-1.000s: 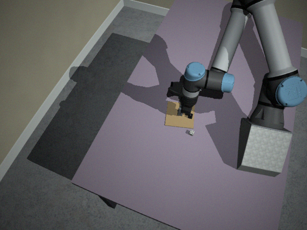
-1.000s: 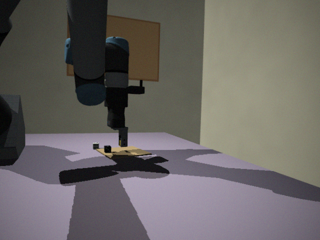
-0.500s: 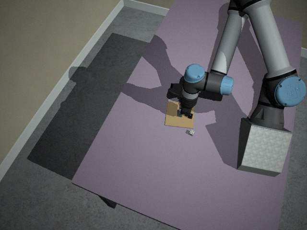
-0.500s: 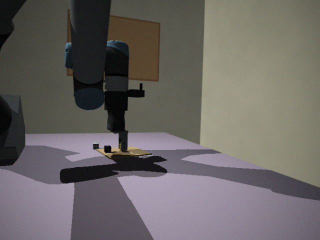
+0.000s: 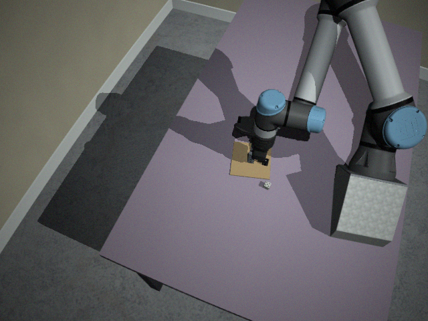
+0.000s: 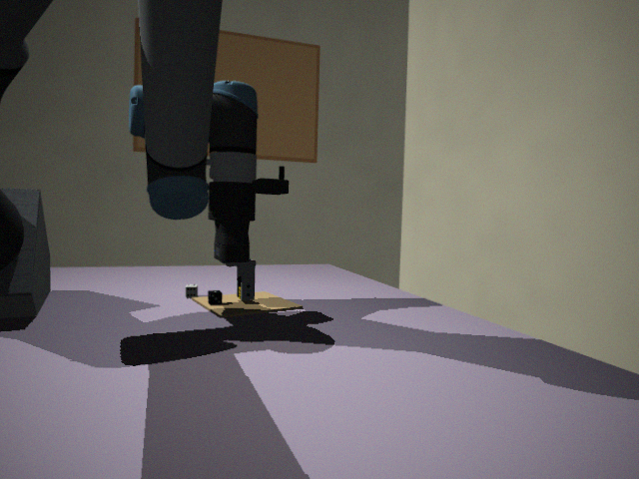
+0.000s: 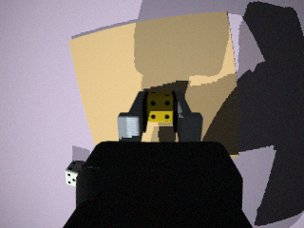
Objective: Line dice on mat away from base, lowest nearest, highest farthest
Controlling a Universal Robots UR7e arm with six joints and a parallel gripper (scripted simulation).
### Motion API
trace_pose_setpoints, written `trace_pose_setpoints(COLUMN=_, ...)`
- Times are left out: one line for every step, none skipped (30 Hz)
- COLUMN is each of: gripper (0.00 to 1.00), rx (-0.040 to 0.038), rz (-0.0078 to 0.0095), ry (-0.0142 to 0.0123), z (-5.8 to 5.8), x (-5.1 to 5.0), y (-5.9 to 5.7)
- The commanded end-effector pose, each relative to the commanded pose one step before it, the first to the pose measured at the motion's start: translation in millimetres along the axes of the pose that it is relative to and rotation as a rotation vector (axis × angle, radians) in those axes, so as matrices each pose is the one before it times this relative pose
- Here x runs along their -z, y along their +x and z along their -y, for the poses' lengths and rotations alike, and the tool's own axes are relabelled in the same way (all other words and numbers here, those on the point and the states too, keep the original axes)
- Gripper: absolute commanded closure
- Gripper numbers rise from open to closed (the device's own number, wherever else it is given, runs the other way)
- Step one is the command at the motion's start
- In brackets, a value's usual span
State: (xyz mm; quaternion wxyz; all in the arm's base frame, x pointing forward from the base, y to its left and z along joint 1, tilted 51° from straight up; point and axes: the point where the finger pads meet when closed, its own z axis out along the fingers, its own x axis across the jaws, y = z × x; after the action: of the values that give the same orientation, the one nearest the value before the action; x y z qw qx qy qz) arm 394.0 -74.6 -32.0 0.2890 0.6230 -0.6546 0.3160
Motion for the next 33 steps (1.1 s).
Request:
trace_pose_setpoints(gripper=0.60, rx=-0.00028, rz=0.00010, ry=0.00096, z=0.23, x=0.33, y=0.00)
trace_pose_setpoints(gripper=0.60, rx=0.00000, rz=0.00000, ry=0.00000, z=0.00, x=0.00, y=0.00)
trace_pose_setpoints(gripper=0.60, rx=0.00000, rz=0.00000, ry=0.00000, z=0.00, x=0.00, y=0.00)
trace_pose_setpoints(gripper=0.60, rx=0.00000, rz=0.00000, ry=0.00000, z=0.00, x=0.00, y=0.00)
trace_pose_setpoints(gripper=0.60, rx=0.00000, rz=0.00000, ry=0.00000, z=0.00, x=0.00, y=0.00)
trace_pose_setpoints(gripper=0.60, rx=0.00000, rz=0.00000, ry=0.00000, z=0.00, x=0.00, y=0.00)
trace_pose_setpoints(gripper=0.60, rx=0.00000, rz=0.00000, ry=0.00000, z=0.00, x=0.00, y=0.00)
trace_pose_setpoints(gripper=0.60, rx=0.00000, rz=0.00000, ry=0.00000, z=0.00, x=0.00, y=0.00)
trace_pose_setpoints(gripper=0.60, rx=0.00000, rz=0.00000, ry=0.00000, z=0.00, x=0.00, y=0.00)
trace_pose_setpoints(gripper=0.60, rx=0.00000, rz=0.00000, ry=0.00000, z=0.00, x=0.00, y=0.00)
trace_pose_setpoints(gripper=0.60, rx=0.00000, rz=0.00000, ry=0.00000, z=0.00, x=0.00, y=0.00)
trace_pose_setpoints(gripper=0.60, rx=0.00000, rz=0.00000, ry=0.00000, z=0.00, x=0.00, y=0.00)
trace_pose_setpoints(gripper=0.60, rx=0.00000, rz=0.00000, ry=0.00000, z=0.00, x=0.00, y=0.00)
trace_pose_setpoints(gripper=0.60, rx=0.00000, rz=0.00000, ry=0.00000, z=0.00, x=0.00, y=0.00)
trace_pose_setpoints(gripper=0.60, rx=0.00000, rz=0.00000, ry=0.00000, z=0.00, x=0.00, y=0.00)
trace_pose_setpoints(gripper=0.60, rx=0.00000, rz=0.00000, ry=0.00000, z=0.00, x=-0.02, y=0.00)
trace_pose_setpoints(gripper=0.60, rx=0.00000, rz=0.00000, ry=0.00000, z=0.00, x=0.00, y=0.00)
trace_pose_setpoints(gripper=0.60, rx=0.00000, rz=0.00000, ry=0.00000, z=0.00, x=0.00, y=0.00)
trace_pose_setpoints(gripper=0.60, rx=0.00000, rz=0.00000, ry=0.00000, z=0.00, x=-0.04, y=0.00)
trace_pose_setpoints(gripper=0.60, rx=0.00000, rz=0.00000, ry=0.00000, z=0.00, x=-0.08, y=0.00)
trace_pose_setpoints(gripper=0.60, rx=0.00000, rz=0.00000, ry=0.00000, z=0.00, x=-0.11, y=0.00)
trace_pose_setpoints(gripper=0.60, rx=0.00000, rz=0.00000, ry=0.00000, z=0.00, x=-0.15, y=0.00)
trace_pose_setpoints(gripper=0.60, rx=0.00000, rz=0.00000, ry=0.00000, z=0.00, x=-0.19, y=0.00)
trace_pose_setpoints(gripper=0.60, rx=0.00000, rz=0.00000, ry=0.00000, z=0.00, x=-0.23, y=0.00)
trace_pose_setpoints(gripper=0.60, rx=0.00000, rz=0.00000, ry=0.00000, z=0.00, x=-0.26, y=0.00)
trace_pose_setpoints(gripper=0.60, rx=0.00000, rz=0.00000, ry=0.00000, z=0.00, x=-0.28, y=0.00)
trace_pose_setpoints(gripper=0.60, rx=0.00000, rz=0.00000, ry=0.00000, z=0.00, x=-0.30, y=0.00)
trace_pose_setpoints(gripper=0.60, rx=0.00000, rz=0.00000, ry=0.00000, z=0.00, x=-0.31, y=0.00)
trace_pose_setpoints(gripper=0.60, rx=0.00000, rz=0.00000, ry=0.00000, z=0.00, x=-0.31, y=0.00)
trace_pose_setpoints(gripper=0.60, rx=0.00000, rz=0.00000, ry=0.00000, z=0.00, x=-0.30, y=0.00)
trace_pose_setpoints(gripper=0.60, rx=0.00000, rz=0.00000, ry=0.00000, z=0.00, x=-0.28, y=0.00)
trace_pose_setpoints(gripper=0.60, rx=0.00000, rz=0.00000, ry=0.00000, z=0.00, x=-0.26, y=0.00)
trace_pose_setpoints(gripper=0.60, rx=0.00000, rz=0.00000, ry=0.00000, z=0.00, x=-0.23, y=0.00)
